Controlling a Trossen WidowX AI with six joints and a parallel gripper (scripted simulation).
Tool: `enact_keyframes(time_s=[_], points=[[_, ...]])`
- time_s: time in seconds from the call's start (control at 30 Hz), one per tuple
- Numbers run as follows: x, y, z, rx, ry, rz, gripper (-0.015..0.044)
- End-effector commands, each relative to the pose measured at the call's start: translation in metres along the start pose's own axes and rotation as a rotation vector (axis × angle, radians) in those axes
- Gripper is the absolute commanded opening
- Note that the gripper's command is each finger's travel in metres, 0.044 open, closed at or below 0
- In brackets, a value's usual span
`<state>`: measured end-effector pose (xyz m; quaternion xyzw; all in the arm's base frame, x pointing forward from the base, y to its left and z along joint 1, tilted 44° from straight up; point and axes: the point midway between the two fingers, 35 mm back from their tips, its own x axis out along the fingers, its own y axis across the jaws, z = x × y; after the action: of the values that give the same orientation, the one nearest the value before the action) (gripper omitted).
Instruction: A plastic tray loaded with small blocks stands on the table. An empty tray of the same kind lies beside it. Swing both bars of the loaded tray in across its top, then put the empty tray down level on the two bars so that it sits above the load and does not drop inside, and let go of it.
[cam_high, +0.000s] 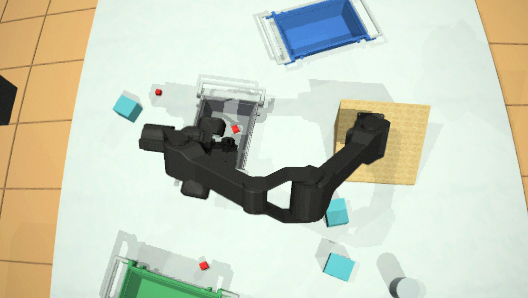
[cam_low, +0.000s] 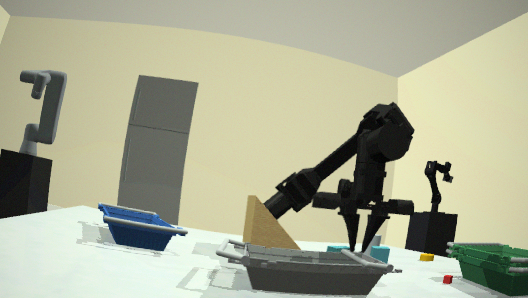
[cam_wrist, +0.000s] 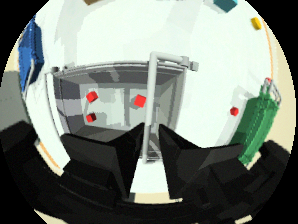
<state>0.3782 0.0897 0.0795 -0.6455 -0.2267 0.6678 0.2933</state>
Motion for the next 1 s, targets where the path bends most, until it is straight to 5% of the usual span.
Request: enact_keyframes(time_s=[0.0, 0.97], points=[[-0.0217, -0.0046, -0.001, -0.01, 0.01, -0.006, 0.0088], [-0.0183, -0.0012, -0.002, 0.0, 0.011, -0.001, 0.0088]])
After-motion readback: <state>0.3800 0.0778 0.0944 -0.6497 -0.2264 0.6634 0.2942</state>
